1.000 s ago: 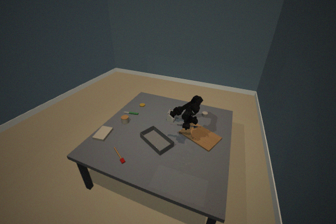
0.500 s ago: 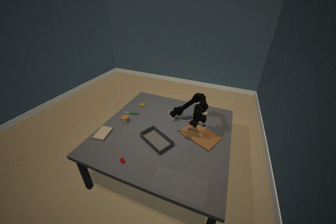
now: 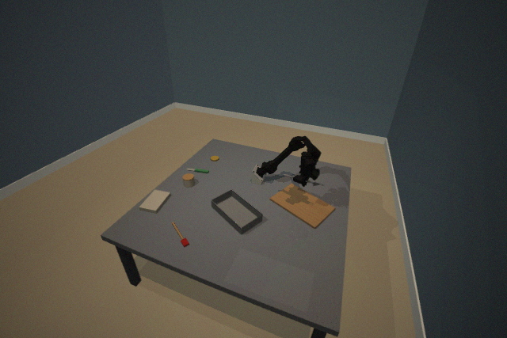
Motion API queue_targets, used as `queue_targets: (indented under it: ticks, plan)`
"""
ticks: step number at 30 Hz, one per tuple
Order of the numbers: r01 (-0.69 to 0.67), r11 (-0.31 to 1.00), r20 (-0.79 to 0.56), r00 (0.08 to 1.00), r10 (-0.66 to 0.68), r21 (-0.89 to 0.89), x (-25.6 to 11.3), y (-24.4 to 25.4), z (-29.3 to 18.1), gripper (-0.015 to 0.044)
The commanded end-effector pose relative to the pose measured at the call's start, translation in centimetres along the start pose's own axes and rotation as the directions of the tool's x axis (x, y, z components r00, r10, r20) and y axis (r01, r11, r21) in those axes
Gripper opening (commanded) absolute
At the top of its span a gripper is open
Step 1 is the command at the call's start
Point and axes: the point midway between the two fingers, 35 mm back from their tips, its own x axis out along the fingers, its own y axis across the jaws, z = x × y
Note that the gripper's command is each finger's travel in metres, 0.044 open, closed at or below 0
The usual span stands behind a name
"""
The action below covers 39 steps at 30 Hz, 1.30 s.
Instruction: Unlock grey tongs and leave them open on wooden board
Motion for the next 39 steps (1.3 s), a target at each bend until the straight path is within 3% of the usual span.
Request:
queue_targets:
  ticks: [1,13,39]
  plan:
    - [-0.004,0.999,0.001,1.0,0.004,0.039,-0.1,0.6,0.0,-0.015]
    - [0.005,0.999,0.02,1.0,-0.005,0.047,0.0,0.5,0.1,-0.015]
    - [0.064,0.983,0.448,0.883,-0.136,0.174,-1.1,-1.8,1.3,-0.015]
